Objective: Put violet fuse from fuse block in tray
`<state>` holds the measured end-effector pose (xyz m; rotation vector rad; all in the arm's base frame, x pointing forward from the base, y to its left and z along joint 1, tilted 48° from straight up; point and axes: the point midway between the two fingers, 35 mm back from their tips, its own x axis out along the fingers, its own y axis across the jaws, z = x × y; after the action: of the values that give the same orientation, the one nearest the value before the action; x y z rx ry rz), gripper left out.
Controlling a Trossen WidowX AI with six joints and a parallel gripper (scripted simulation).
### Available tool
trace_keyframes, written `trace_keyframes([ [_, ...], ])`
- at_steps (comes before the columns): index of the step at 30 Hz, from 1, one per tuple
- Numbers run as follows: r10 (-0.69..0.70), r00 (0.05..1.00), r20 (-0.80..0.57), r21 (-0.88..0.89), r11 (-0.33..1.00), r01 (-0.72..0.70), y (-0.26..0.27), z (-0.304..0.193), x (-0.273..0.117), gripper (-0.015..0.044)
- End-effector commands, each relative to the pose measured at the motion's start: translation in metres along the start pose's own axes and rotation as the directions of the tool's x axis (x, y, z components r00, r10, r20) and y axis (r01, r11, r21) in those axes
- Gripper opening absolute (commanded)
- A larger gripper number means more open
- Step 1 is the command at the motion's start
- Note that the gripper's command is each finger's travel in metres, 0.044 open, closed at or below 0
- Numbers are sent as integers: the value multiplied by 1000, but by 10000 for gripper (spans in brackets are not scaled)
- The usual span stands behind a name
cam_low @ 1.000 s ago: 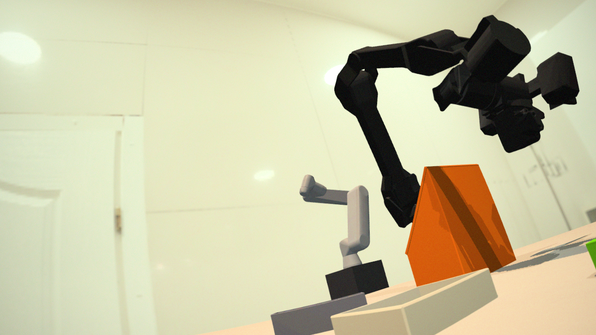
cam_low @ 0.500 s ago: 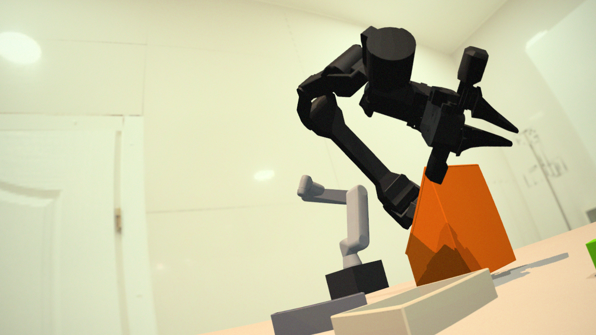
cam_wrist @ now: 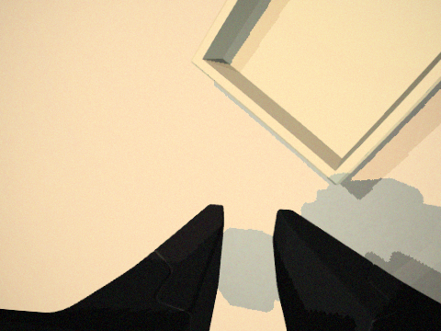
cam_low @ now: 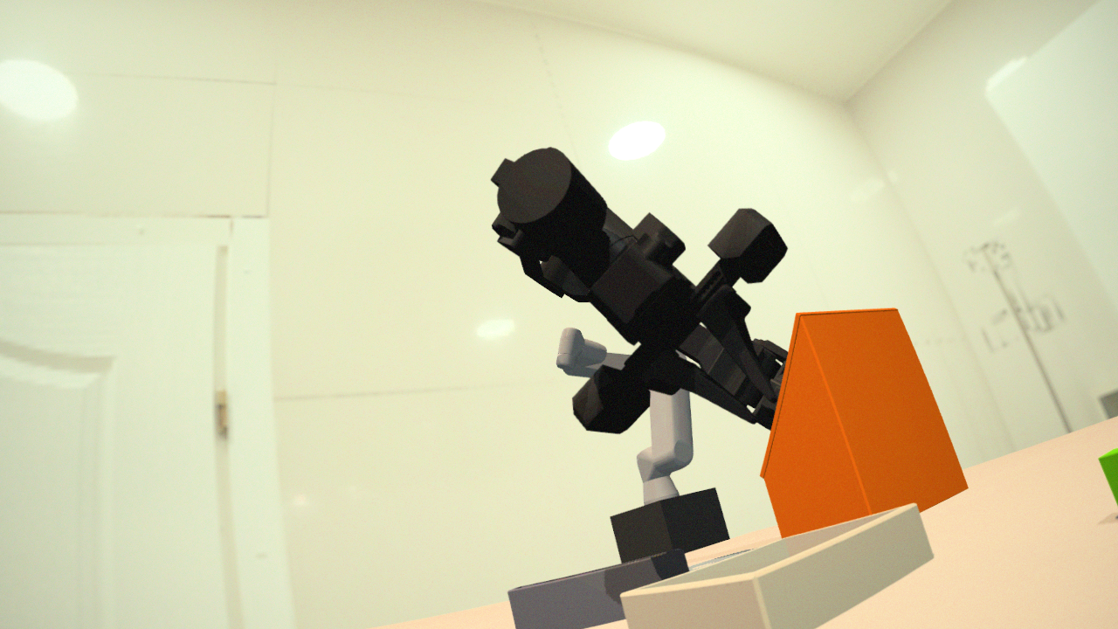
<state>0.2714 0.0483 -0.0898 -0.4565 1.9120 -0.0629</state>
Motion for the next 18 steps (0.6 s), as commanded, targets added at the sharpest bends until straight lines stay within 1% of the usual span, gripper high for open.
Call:
trace_keyframes([
  [1,-205,978,31,-215,954,207,-75,-4,-16,74],
  [6,-366,931,16,-371,862,345,-134,-16,-32,74],
  [9,-438,899,-4,-443,807,391,-161,-26,-40,74],
  [18,-442,897,-6,-447,803,393,-163,-30,-41,74],
])
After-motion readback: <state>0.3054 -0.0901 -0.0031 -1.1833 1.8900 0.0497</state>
